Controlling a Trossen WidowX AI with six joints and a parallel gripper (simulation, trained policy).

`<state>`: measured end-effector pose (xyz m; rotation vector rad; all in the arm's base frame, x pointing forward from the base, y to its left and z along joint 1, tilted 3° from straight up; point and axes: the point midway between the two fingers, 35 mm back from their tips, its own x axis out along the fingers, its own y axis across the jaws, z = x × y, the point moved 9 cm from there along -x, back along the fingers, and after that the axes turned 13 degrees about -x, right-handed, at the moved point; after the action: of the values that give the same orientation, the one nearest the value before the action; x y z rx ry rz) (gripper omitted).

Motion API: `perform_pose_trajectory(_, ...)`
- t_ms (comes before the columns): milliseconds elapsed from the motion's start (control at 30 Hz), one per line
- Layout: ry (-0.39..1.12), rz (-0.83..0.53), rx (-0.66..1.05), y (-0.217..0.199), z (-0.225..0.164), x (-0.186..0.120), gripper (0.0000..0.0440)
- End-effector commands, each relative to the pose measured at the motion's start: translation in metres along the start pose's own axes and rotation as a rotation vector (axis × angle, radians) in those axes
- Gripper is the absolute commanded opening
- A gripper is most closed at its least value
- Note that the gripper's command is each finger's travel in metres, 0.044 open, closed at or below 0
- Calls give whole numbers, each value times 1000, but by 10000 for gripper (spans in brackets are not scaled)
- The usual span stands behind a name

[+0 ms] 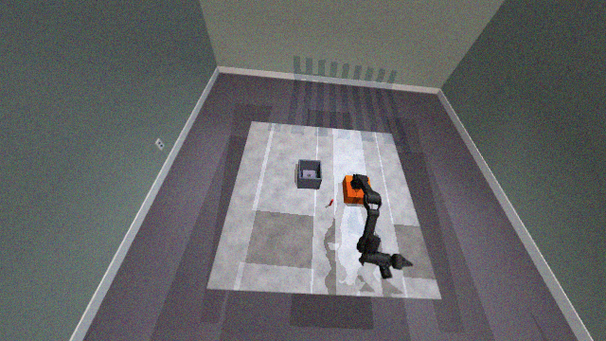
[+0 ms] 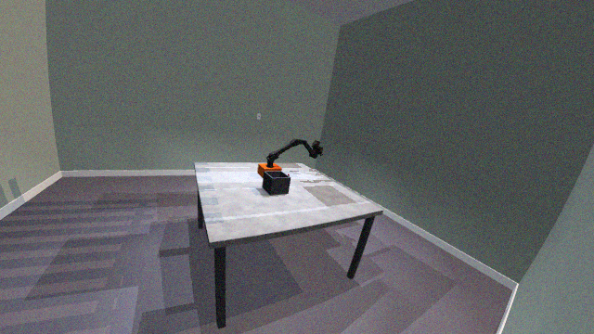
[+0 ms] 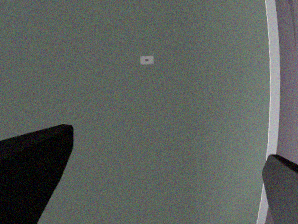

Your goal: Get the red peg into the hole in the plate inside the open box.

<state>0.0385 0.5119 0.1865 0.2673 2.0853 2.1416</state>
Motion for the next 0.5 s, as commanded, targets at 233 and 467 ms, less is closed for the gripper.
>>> perform_pose_trajectory(233, -204, 86, 161, 13, 12, -29, 440)
perform_pose_trajectory(467, -423, 134, 261, 24, 19, -65, 440)
